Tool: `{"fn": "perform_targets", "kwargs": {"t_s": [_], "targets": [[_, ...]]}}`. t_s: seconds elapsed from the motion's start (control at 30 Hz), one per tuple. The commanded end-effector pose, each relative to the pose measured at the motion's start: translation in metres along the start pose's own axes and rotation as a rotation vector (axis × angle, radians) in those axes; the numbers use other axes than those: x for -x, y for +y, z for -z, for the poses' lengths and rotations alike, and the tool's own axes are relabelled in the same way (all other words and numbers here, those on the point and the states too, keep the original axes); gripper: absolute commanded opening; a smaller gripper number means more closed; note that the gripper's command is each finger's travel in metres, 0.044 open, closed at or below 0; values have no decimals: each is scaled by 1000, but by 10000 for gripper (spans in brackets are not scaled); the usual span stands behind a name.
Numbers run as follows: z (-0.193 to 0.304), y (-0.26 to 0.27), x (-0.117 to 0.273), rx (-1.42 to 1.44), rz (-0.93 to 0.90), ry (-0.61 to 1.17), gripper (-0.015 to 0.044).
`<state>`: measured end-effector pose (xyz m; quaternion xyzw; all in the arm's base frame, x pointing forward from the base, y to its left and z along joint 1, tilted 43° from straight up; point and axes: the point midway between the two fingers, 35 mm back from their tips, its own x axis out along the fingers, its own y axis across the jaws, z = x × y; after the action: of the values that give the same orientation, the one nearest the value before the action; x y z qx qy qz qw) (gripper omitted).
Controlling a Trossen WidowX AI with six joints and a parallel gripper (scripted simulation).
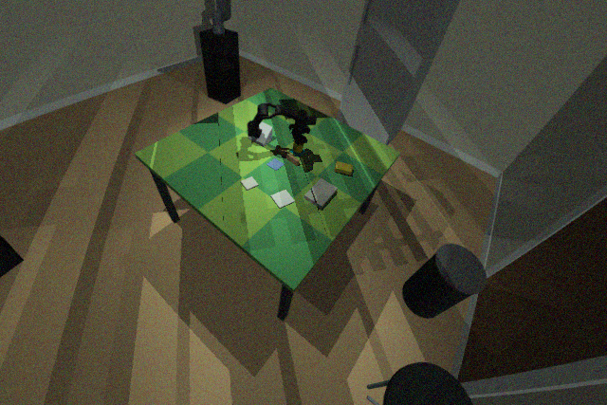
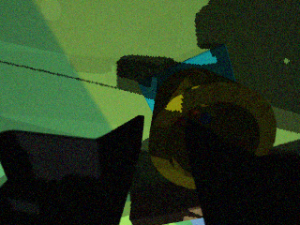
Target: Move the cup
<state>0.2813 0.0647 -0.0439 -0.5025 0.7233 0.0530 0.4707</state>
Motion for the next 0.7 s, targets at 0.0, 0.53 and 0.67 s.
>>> {"fn": "perform_targets", "kwargs": {"t_s": [0.0,0.53,0.67], "targets": [[-2,0,8,-6,0,-8,147],[-1,0,32,-2,2,-8,147],[-1,0,37,-2,2,-8,147]]}}
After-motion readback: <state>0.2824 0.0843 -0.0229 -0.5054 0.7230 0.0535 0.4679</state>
